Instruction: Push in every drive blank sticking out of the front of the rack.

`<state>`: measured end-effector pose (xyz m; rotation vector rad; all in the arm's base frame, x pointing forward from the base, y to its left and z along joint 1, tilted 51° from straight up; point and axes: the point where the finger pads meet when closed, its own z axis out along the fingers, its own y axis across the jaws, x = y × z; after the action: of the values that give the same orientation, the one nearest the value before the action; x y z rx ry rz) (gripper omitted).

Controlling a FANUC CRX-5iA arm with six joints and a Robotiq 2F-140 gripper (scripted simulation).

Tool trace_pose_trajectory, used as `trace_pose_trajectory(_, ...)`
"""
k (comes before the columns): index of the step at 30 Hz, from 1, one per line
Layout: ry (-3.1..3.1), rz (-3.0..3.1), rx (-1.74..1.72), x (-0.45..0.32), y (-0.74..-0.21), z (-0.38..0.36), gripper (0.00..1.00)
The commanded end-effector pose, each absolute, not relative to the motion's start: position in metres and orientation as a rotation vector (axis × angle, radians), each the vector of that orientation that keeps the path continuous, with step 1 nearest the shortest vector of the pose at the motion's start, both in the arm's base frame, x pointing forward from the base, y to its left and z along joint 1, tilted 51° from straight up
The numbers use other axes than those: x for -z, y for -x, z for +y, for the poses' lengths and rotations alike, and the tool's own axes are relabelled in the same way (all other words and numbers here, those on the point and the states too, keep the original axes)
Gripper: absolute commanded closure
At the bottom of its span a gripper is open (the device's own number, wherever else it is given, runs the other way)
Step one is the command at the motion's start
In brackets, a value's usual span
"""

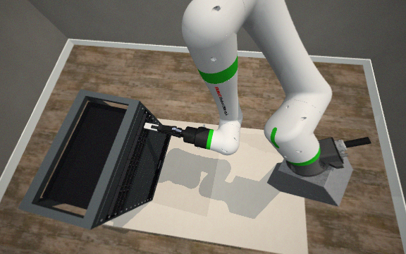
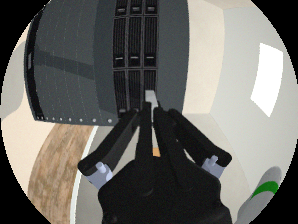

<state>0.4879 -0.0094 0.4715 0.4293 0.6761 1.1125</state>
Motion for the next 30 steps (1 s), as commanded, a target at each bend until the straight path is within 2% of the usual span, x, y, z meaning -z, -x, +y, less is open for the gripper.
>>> trace_pose_trajectory(1,-0.428,0.676,-1.113,-0.462,-0.478,-0.009,0.90)
trace_pose_trajectory(14,-0.428,0.676,-1.113,-0.420,-0.439,-0.010,0.90)
trace_pose_trajectory(30,-0.428,0.676,-1.113,-0.416,-0.435,-0.010,0.90)
